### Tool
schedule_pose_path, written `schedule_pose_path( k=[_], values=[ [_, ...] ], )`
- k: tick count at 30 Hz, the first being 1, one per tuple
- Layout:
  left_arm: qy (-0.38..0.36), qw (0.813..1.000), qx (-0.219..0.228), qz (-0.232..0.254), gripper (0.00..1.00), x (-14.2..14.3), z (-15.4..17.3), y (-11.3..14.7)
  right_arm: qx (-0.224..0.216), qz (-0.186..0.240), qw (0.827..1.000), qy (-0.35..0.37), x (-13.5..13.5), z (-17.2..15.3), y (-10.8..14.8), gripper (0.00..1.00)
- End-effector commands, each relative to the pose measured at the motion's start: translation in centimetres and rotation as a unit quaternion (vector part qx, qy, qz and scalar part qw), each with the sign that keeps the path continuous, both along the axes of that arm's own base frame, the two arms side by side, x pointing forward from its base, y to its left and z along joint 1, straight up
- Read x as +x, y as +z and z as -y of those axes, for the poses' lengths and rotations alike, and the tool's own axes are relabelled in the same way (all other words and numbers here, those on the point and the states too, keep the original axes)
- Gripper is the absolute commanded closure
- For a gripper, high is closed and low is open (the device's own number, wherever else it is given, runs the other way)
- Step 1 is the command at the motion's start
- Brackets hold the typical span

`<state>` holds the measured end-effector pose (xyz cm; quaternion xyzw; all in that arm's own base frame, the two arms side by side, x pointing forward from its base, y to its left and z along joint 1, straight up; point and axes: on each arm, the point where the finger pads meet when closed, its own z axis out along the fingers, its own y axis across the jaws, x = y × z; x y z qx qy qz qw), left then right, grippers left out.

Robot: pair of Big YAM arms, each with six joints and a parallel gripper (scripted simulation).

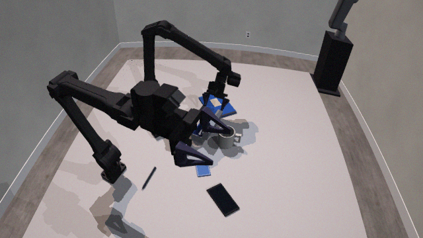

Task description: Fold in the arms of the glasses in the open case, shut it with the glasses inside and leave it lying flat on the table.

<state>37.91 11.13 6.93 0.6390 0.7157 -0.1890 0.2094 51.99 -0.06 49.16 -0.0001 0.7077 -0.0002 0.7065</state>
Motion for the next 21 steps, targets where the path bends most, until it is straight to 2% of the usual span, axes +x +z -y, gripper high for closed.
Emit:
schedule_pose_path(
  k=[1, 21],
  values=[
    [0.002, 1.000, -0.008, -0.015, 0.04, -0.3, 0.8, -1.5, 0.004, -0.010, 1.000, 0.002, 0.5, -0.3, -0.7, 0.00],
    [0.001, 1.000, -0.008, -0.014, 0.04, -0.3, 2.1, -3.5, 0.004, -0.010, 1.000, 0.002, 0.5, -0.3, -0.7, 0.00]
  ],
)
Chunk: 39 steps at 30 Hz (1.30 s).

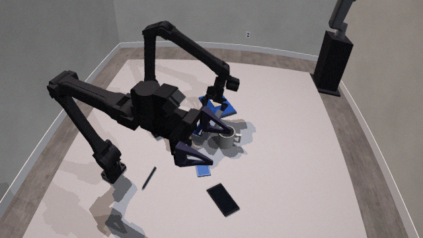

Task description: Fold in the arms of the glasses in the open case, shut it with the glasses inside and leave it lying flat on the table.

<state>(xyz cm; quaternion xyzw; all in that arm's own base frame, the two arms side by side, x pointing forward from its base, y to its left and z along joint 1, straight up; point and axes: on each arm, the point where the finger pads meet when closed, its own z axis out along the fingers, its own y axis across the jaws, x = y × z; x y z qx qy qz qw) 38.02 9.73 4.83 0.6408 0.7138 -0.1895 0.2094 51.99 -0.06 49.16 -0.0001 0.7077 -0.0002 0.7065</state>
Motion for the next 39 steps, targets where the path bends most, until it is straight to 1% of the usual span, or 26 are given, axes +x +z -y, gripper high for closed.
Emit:
schedule_pose_path(
  k=[1, 3, 4, 33, 36, 37, 38, 39],
  values=[
    [0.004, 1.000, -0.007, -0.015, 0.04, -0.4, 0.7, -1.4, 0.004, -0.010, 1.000, 0.002, 0.5, -0.3, -0.7, 0.00],
    [0.004, 1.000, -0.005, -0.010, 0.04, 0.1, 0.5, -1.3, 0.004, -0.010, 1.000, 0.002, 0.5, -0.3, -0.7, 0.00],
    [0.004, 1.000, -0.008, -0.016, 0.04, -0.5, 0.9, -1.7, 0.004, -0.010, 1.000, 0.002, 0.5, -0.3, -0.7, 0.00],
    [0.001, 1.000, -0.008, -0.015, 0.04, -0.4, 2.9, -4.6, 0.004, -0.010, 1.000, 0.002, 0.5, -0.3, -0.7, 0.00],
    [0.001, 1.000, -0.008, -0.015, 0.04, -0.4, 3.0, -4.6, 0.004, -0.010, 1.000, 0.002, 0.5, -0.3, -0.7, 0.00],
    [0.001, 1.000, -0.006, -0.011, 0.04, 0.1, 2.8, -4.4, 0.004, -0.010, 1.000, 0.002, 0.5, -0.3, -0.7, 0.00],
    [0.001, 1.000, -0.008, -0.017, 0.43, -0.5, 3.0, -4.7, 0.004, -0.010, 1.000, 0.002, 0.5, -0.3, -0.7, 0.00],
    [0.001, 1.000, -0.008, -0.016, 0.43, -0.5, 3.0, -4.7, 0.004, -0.010, 1.000, 0.002, 0.5, -0.3, -0.7, 0.00]
  ],
)
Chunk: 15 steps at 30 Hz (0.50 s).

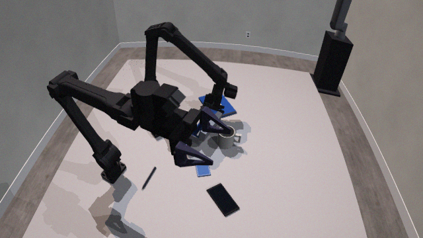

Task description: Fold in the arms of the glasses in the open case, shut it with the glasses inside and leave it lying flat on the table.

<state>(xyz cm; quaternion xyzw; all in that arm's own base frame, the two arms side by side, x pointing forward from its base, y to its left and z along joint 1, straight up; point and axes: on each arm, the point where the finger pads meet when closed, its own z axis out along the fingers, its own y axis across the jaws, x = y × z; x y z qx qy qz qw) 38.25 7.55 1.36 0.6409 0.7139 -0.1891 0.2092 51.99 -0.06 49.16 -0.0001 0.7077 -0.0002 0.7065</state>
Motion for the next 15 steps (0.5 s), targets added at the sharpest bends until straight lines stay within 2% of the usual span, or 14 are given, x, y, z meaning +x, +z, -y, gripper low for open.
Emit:
schedule_pose_path(
  k=[1, 15],
  values=[
    [-0.001, 1.000, -0.008, -0.016, 0.43, -0.8, 0.8, -1.2, 0.004, -0.010, 1.000, 0.002, 0.5, -0.3, -0.7, 0.00],
    [0.004, 1.000, 0.000, -0.006, 0.43, 0.4, -0.4, -0.2, 0.004, -0.010, 1.000, 0.002, 0.5, -0.3, -0.7, 0.00]
  ],
)
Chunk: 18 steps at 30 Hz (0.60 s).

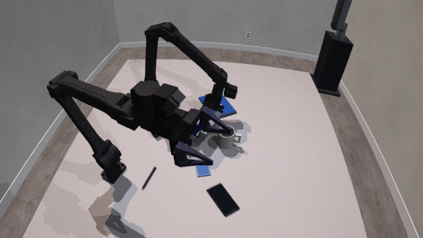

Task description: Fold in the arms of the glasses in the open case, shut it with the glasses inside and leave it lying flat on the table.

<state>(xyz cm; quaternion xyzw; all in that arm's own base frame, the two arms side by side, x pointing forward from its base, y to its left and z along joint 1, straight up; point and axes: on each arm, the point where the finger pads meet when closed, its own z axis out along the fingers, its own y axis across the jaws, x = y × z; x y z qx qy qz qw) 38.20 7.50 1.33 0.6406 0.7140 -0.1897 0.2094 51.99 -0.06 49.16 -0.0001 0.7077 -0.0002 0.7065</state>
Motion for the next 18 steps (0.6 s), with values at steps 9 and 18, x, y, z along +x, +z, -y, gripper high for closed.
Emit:
schedule_pose_path(
  k=[9, 18],
  values=[
    [0.010, 1.000, 0.005, 0.002, 0.43, 1.2, -1.1, 0.6, 0.004, -0.010, 1.000, 0.002, 0.5, -0.3, -0.7, 0.00],
    [0.010, 1.000, 0.009, 0.011, 0.43, 1.5, -1.3, 1.2, 0.004, -0.010, 1.000, 0.002, 0.5, -0.3, -0.7, 1.00]
  ],
)
